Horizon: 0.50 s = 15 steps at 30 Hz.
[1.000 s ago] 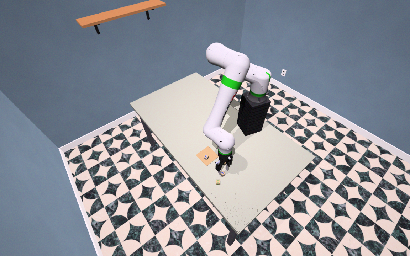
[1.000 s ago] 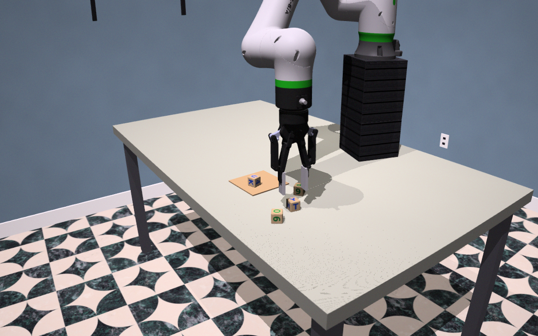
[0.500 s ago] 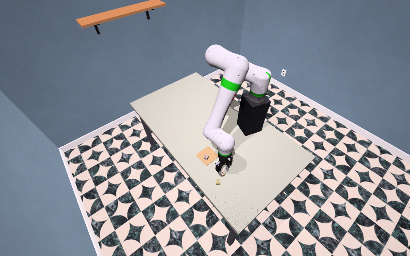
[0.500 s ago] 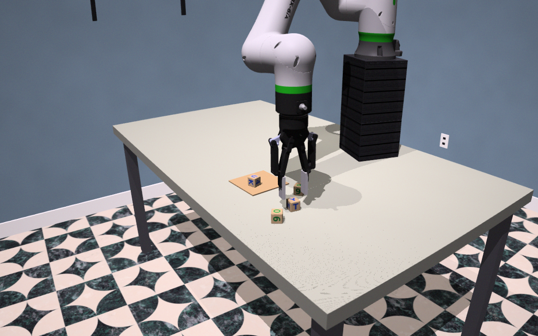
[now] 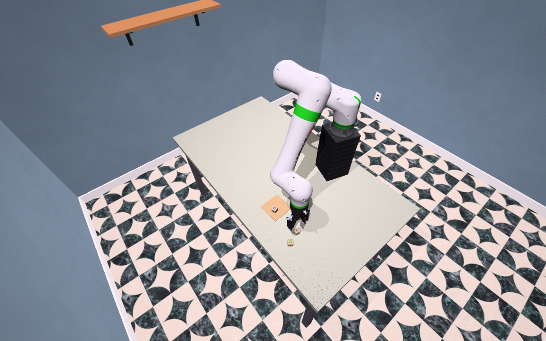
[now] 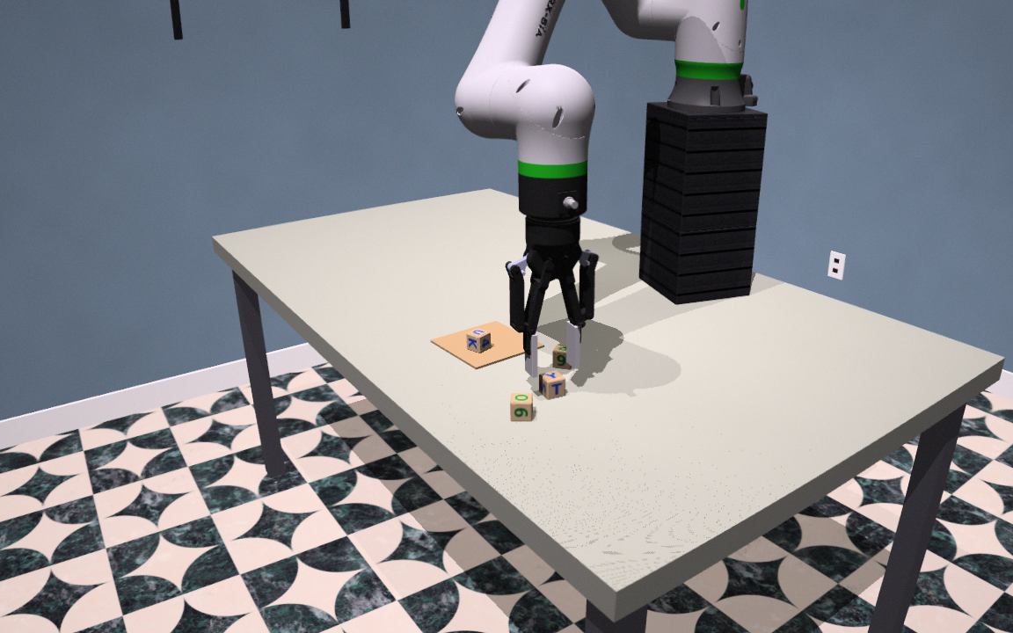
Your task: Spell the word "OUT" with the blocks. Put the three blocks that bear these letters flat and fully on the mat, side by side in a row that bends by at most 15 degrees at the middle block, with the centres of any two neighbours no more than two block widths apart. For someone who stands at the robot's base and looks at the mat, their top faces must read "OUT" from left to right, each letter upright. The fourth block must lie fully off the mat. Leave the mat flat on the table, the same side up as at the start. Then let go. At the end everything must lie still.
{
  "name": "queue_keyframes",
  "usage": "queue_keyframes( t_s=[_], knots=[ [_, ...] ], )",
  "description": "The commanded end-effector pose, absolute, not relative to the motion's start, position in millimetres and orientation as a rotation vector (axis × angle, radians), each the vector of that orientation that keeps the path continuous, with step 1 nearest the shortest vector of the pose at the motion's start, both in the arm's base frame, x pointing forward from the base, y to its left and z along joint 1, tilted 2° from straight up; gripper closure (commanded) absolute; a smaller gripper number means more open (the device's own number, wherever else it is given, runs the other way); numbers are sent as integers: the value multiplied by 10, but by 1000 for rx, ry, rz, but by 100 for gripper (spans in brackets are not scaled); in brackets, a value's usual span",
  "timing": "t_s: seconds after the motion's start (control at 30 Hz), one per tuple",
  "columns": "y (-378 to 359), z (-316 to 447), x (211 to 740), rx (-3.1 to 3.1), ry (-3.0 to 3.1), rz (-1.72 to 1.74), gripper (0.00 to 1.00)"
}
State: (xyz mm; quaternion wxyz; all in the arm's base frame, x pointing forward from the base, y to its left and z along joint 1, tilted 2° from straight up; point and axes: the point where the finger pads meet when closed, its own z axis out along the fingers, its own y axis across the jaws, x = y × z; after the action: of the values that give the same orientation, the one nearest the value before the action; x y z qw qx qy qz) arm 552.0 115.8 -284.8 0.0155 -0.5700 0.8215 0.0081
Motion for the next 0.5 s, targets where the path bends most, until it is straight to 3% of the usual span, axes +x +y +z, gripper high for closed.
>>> queue_keyframes(
  t_s=[0.0, 0.47],
  knots=[
    [1158, -2847, 5522, -1773, 2555, 25, 60],
    [1163, -2988, 5524, -1773, 2555, 25, 60]
  ],
)
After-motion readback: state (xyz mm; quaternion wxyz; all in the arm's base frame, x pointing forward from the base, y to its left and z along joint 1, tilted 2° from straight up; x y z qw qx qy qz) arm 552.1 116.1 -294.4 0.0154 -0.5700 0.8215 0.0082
